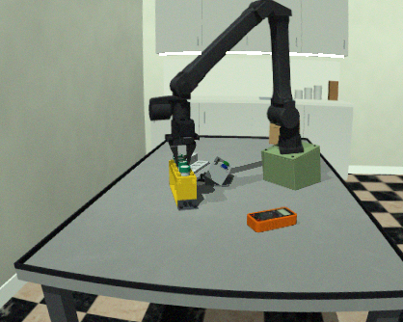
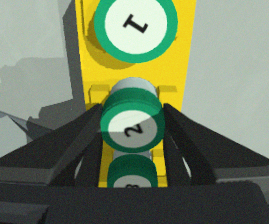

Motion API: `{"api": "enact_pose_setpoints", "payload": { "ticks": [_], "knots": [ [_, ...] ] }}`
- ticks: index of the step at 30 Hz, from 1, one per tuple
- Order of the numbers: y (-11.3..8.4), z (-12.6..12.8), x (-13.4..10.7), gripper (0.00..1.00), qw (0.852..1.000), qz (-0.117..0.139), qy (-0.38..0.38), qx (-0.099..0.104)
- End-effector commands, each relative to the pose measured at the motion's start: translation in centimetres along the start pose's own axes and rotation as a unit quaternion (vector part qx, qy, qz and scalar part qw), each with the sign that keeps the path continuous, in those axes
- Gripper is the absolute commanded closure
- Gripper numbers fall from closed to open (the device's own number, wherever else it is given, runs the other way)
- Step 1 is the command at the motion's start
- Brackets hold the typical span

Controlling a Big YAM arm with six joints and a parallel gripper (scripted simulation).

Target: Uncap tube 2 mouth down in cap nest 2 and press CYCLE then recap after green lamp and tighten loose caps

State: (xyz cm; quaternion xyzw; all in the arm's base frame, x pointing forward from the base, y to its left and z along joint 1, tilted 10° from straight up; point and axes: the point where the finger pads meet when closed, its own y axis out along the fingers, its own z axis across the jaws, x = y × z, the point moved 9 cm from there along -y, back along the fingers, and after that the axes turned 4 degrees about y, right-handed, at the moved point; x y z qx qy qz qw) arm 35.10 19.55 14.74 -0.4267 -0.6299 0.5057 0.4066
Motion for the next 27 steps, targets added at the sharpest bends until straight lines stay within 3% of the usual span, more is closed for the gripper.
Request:
{"api": "enact_pose_setpoints", "payload": {
  "ticks": [1, 7, 8, 20, 23, 27],
  "knots": [
    [-0.9, -1.9, -0.2, 1.0, 0.997, 0.0, -0.078, -0.021],
    [-0.8, -1.1, 0.1, 1.0, 0.997, -0.001, -0.077, -0.015],
    [-0.8, -1.1, 0.1, 0.51, 0.997, -0.001, -0.077, -0.015],
    [-0.8, -1.1, 0.1, 0.51, 0.997, -0.001, -0.077, -0.015],
    [-1.8, -2.0, 0.0, 0.51, 0.998, -0.004, 0.056, -0.026],
    [-2.5, -1.9, 0.5, 0.51, 0.985, -0.009, 0.168, -0.029]
  ]
}}
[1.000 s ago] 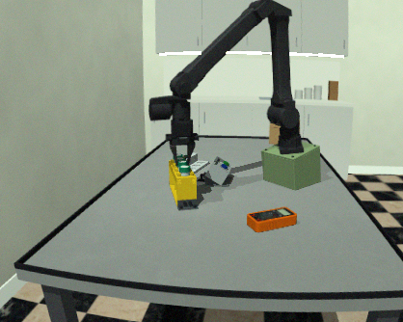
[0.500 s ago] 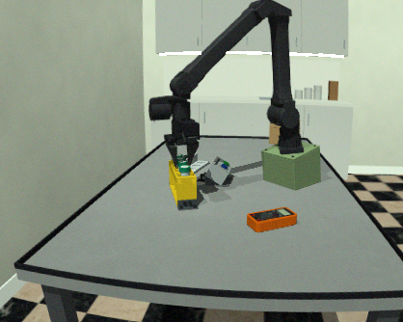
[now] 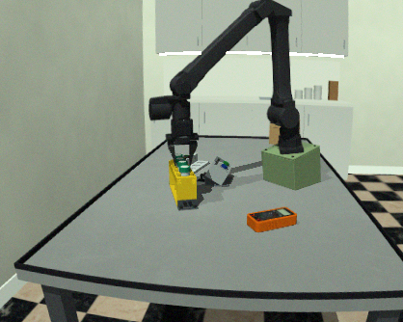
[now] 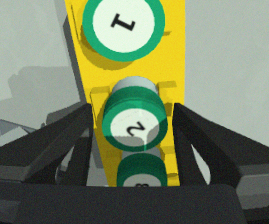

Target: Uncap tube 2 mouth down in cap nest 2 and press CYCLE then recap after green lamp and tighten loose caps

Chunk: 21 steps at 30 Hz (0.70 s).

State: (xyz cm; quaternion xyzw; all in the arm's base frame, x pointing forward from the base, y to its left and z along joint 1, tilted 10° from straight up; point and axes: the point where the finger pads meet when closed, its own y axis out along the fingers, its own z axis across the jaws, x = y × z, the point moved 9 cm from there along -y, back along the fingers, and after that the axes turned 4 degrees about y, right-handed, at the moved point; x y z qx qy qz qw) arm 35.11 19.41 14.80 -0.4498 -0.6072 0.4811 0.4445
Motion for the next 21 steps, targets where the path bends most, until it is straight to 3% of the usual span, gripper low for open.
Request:
{"api": "enact_pose_setpoints", "payload": {
  "ticks": [1, 3, 6, 11, 12, 13, 14, 15, 16, 17, 18, 20, 21],
  "knots": [
    [-2.27, -1.86, 0.88, 0.51, 0.992, -0.007, 0.119, -0.032],
    [-2.27, -1.86, 0.88, 0.51, 0.992, -0.007, 0.119, -0.032],
    [-2.53, -1.84, 0.8, 0.51, 0.973, -0.009, 0.229, -0.028],
    [-2.33, -1.86, 0.78, 0.51, 0.946, -0.011, 0.323, -0.028],
    [-2.47, -1.81, 0.74, 0.51, 0.933, -0.011, 0.358, -0.026],
    [-2.41, -1.84, 0.75, 0.51, 0.932, -0.012, 0.362, -0.027],
    [-2.71, -1.82, 0.74, 0.51, 0.917, -0.014, 0.398, -0.027],
    [-2.66, -1.83, 0.75, 0.51, 0.916, -0.014, 0.401, -0.028],
    [-2.86, -1.82, 0.73, 0.51, 0.899, -0.016, 0.438, -0.028],
    [-2.66, -1.84, 0.73, 0.51, 0.898, -0.015, 0.439, -0.027],
    [-2.42, -1.88, 0.66, 0.51, 0.879, -0.014, 0.476, -0.025],
    [-2.42, -1.88, 0.66, 0.51, 0.879, -0.014, 0.476, -0.025],
    [-2.27, -1.9, 0.6, 0.51, 0.858, -0.014, 0.513, -0.023]
  ]
}}
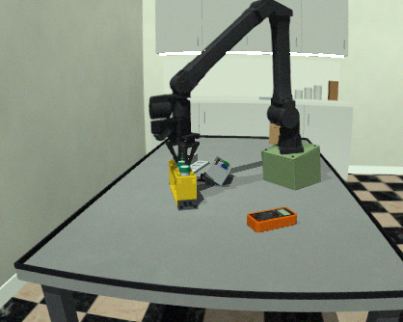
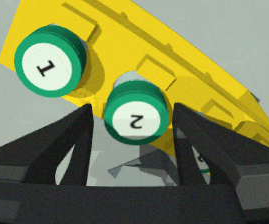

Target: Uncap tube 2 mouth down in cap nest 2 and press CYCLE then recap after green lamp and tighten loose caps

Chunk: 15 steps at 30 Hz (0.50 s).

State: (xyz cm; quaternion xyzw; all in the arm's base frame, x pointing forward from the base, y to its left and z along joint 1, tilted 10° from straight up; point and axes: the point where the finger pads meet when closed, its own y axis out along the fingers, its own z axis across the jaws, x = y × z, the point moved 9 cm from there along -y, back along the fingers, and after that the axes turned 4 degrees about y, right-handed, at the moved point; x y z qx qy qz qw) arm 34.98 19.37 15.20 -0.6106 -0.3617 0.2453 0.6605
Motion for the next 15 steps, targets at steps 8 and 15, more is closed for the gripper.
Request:
{"api": "enact_pose_setpoints", "payload": {
  "ticks": [8, 15],
  "knots": [
    [-1.88, -0.97, 1.87, 0.51, 0.973, -0.022, 0.231, -0.013],
    [-1.99, -0.99, 2.0, 0.51, 0.973, -0.026, 0.231, -0.013]
  ]
}}
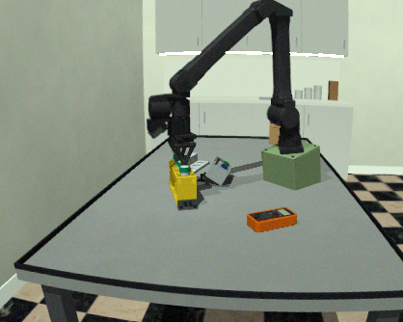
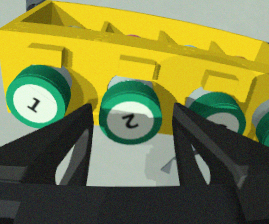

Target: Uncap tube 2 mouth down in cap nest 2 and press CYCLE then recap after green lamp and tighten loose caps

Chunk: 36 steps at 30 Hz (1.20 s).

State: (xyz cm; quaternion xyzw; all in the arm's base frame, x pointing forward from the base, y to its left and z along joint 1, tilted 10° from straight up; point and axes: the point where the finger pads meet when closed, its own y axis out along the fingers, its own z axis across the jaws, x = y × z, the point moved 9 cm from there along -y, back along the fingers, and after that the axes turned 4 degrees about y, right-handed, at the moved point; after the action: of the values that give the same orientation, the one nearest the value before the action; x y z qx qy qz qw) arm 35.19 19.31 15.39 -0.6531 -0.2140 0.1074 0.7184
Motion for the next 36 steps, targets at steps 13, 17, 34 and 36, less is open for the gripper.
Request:
{"api": "enact_pose_setpoints", "payload": {
  "ticks": [13, 17, 34, 36],
  "knots": [
    [-2.2, 0.6, 1.9, 0.51, 0.999, -0.03, 0.012, 0.001],
    [-2.3, 0.5, 1.9, 0.51, 0.999, -0.03, 0.013, 0.0],
    [-2.9, 0.5, 1.9, 1.0, 0.999, -0.032, 0.012, 0.0],
    [-3.2, 0.4, 1.9, 1.0, 0.999, -0.032, 0.013, 0.0]
  ]
}}
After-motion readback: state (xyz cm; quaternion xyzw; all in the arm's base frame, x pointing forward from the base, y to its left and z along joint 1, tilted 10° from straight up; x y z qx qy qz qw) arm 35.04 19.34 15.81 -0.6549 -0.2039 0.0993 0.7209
